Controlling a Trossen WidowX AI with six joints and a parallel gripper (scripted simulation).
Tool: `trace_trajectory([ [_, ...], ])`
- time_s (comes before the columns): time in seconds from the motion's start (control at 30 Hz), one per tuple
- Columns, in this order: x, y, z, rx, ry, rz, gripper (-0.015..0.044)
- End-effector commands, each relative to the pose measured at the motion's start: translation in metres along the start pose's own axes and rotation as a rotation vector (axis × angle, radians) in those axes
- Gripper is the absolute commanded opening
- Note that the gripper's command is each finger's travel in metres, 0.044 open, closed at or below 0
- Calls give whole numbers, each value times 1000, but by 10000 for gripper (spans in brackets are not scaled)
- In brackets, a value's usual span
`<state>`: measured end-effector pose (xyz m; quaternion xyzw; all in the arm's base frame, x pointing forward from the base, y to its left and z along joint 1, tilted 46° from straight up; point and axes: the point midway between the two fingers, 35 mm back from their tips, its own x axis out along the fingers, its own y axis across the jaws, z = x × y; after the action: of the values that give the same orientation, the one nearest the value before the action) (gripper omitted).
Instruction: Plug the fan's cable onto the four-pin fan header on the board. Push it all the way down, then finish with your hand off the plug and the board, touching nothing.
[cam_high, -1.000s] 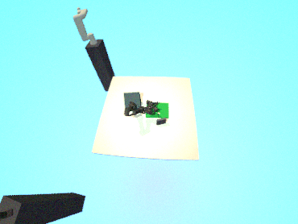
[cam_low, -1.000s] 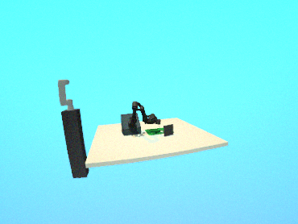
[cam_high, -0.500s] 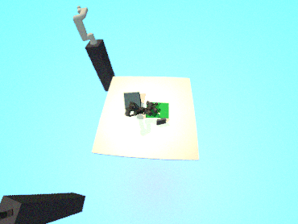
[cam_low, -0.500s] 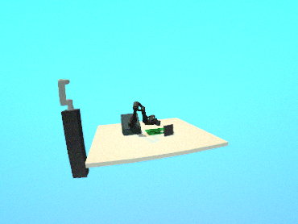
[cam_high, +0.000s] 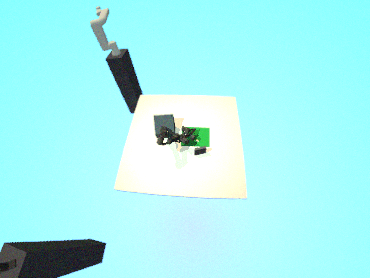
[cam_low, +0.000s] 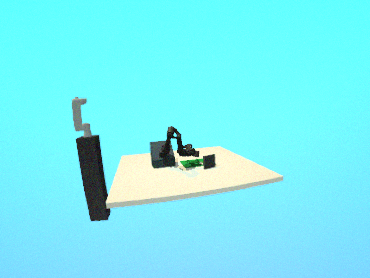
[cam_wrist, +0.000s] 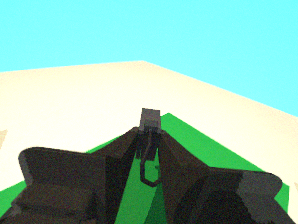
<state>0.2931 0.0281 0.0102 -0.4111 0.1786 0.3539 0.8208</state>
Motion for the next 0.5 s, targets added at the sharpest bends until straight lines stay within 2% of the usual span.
trace_trajectory([
  [0.0,1,0,-3,-6,-4,0,0],
  [0.47,3,0,-15,-6,-3,0,0],
])
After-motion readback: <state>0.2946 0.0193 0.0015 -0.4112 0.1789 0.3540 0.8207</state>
